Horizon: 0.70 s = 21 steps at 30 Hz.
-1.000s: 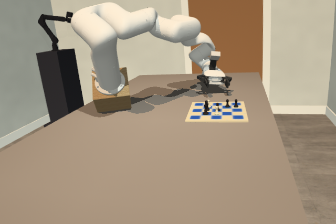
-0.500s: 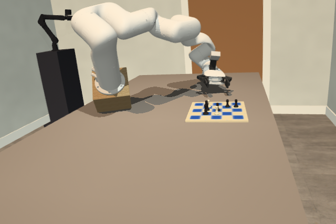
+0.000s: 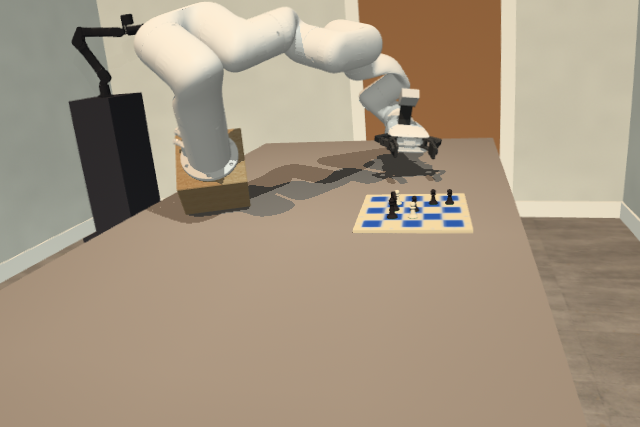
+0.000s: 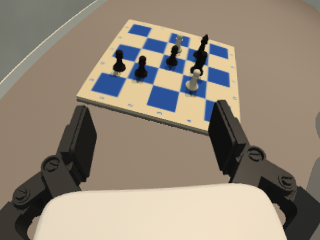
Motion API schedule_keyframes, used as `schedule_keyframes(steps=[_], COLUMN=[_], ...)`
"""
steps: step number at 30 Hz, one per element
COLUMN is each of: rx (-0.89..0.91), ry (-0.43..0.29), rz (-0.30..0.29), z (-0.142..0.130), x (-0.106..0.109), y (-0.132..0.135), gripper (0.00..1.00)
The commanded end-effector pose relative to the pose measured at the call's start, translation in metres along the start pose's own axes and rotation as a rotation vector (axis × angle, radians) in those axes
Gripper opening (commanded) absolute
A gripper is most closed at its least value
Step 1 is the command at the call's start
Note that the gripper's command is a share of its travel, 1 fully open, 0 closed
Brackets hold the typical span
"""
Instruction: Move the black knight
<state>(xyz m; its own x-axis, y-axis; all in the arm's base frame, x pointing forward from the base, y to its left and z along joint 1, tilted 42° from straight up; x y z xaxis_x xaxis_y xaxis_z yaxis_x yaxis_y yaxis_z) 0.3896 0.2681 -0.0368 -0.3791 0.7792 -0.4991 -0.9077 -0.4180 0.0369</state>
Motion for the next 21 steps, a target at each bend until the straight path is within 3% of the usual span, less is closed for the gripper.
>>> schedule_keyframes(steps=[1, 7, 17, 21], rx=[-0.005, -0.005, 0.005, 0.092], ry=[-0.005, -0.005, -0.009, -0.061], rz=[0.002, 0.002, 0.001, 0.000], z=[0.027, 0.061, 0.065, 0.071], x=[0.007, 0.014, 0.014, 0.001], y=[0.003, 0.008, 0.008, -0.001], gripper=[1.00, 1.00, 1.00, 1.00])
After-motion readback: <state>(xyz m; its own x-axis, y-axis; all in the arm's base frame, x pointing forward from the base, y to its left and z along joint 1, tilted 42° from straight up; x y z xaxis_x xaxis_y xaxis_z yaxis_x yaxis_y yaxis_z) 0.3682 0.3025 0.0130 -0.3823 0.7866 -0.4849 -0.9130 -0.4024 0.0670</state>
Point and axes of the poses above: the point where the finger pads meet when closed, its own x axis back along the fingers, its own y axis across the jaws, z = x × y, the point moved 3 cm from there along x, back along the fingers, and after that the axes turned 1 degree about x, right-handed, at the moved point
